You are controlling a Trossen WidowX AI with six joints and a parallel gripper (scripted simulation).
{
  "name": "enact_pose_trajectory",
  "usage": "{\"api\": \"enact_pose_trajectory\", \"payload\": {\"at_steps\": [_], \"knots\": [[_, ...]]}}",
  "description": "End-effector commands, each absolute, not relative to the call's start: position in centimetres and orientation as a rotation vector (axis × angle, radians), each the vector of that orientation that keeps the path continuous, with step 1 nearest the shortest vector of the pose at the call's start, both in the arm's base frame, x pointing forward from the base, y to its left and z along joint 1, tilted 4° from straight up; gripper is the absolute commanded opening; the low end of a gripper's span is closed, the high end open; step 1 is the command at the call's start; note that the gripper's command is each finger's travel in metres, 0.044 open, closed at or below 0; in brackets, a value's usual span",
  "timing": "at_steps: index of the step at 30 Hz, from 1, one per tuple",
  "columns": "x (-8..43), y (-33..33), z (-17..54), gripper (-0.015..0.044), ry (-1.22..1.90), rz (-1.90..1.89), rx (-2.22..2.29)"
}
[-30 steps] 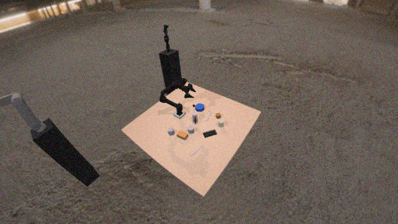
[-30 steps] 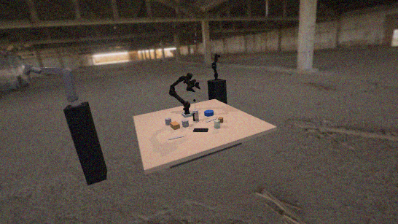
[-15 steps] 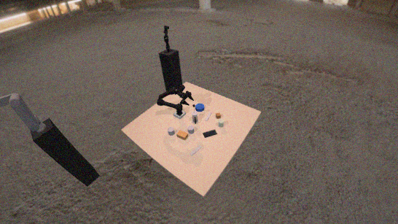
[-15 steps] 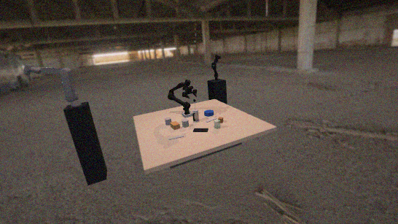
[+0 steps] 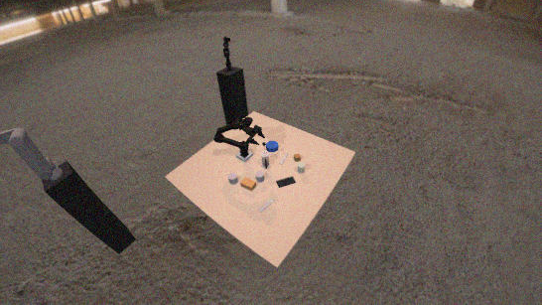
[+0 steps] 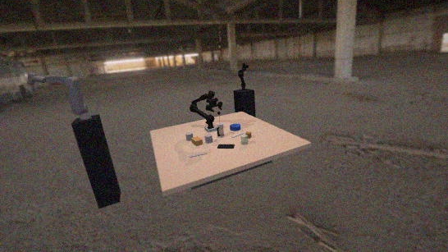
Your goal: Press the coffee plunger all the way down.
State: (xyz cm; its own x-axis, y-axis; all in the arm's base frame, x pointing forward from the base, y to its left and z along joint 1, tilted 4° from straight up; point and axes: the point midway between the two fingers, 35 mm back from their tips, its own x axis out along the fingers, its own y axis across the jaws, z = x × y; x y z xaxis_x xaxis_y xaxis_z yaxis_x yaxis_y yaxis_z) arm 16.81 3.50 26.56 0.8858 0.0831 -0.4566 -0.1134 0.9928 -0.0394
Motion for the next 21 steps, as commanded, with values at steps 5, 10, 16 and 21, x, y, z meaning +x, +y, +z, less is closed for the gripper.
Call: {"api": "enact_pose_trajectory", "payload": {"at_steps": [5, 10, 16, 21], "knots": [[18.0, 3.7, 25.6, 0.044, 0.481, 0.104, -0.074], [18.7, 3.6, 25.2, 0.044, 0.478, 0.104, -0.074], [19.3, 3.5, 24.9, 0.044, 0.474, 0.103, -0.075], [19.3, 3.5, 24.9, 0.0309, 0.474, 0.103, -0.075]]}}
